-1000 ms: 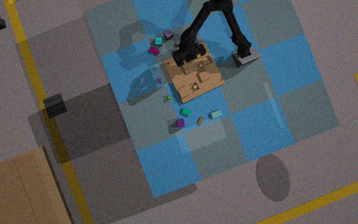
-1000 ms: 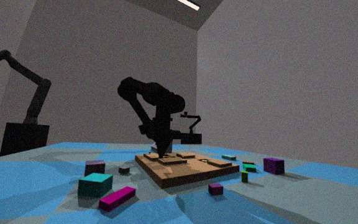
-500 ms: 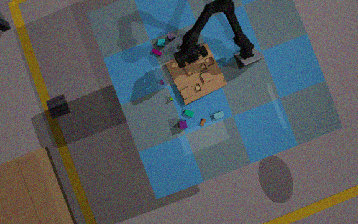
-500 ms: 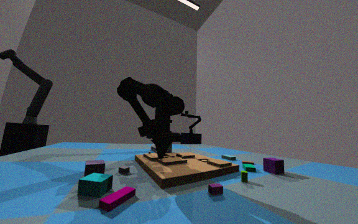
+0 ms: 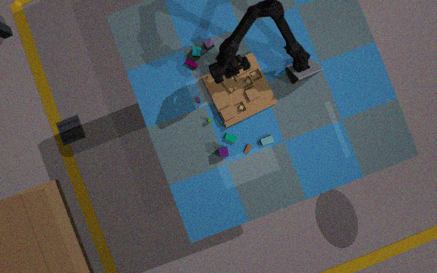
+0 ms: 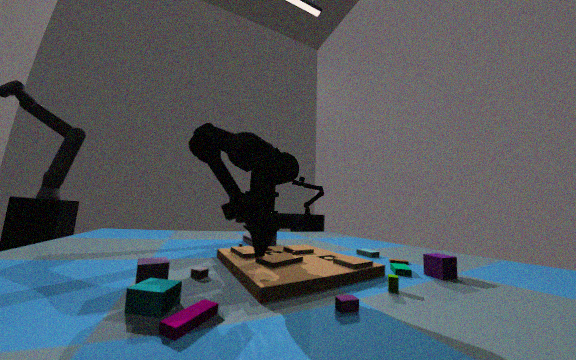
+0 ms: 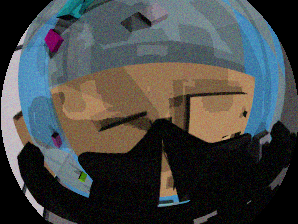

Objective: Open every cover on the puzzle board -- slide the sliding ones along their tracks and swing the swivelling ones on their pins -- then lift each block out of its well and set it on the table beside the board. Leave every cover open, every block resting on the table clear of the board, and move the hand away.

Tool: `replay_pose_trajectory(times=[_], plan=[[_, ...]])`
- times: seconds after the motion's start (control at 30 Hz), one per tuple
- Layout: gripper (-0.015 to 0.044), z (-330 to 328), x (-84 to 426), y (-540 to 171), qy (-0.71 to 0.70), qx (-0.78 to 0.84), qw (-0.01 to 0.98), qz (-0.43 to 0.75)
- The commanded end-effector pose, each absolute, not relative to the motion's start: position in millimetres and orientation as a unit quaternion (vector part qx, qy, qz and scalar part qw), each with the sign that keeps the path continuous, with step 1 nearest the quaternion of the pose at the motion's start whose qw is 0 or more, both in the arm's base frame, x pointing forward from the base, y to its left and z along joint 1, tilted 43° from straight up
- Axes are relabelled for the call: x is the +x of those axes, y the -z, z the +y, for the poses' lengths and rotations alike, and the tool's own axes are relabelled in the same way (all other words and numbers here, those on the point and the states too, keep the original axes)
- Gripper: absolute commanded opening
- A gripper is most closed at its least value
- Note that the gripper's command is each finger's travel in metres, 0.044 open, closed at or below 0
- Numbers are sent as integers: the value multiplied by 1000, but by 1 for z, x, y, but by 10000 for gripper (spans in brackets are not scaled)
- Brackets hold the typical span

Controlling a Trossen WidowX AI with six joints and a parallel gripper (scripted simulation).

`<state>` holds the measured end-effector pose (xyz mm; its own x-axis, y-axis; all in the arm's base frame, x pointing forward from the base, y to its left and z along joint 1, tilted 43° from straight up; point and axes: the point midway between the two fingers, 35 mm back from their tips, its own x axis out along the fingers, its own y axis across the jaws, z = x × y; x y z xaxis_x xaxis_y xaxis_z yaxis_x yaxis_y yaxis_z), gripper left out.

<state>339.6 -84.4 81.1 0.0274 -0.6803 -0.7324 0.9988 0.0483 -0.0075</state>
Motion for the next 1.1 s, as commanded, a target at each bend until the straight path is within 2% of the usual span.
replay_pose_trajectory(times=[0.0,1.07], plan=[[0,-86,344,-79,635,268,662,293],[0,-81,379,-77,635,269,662,293]])
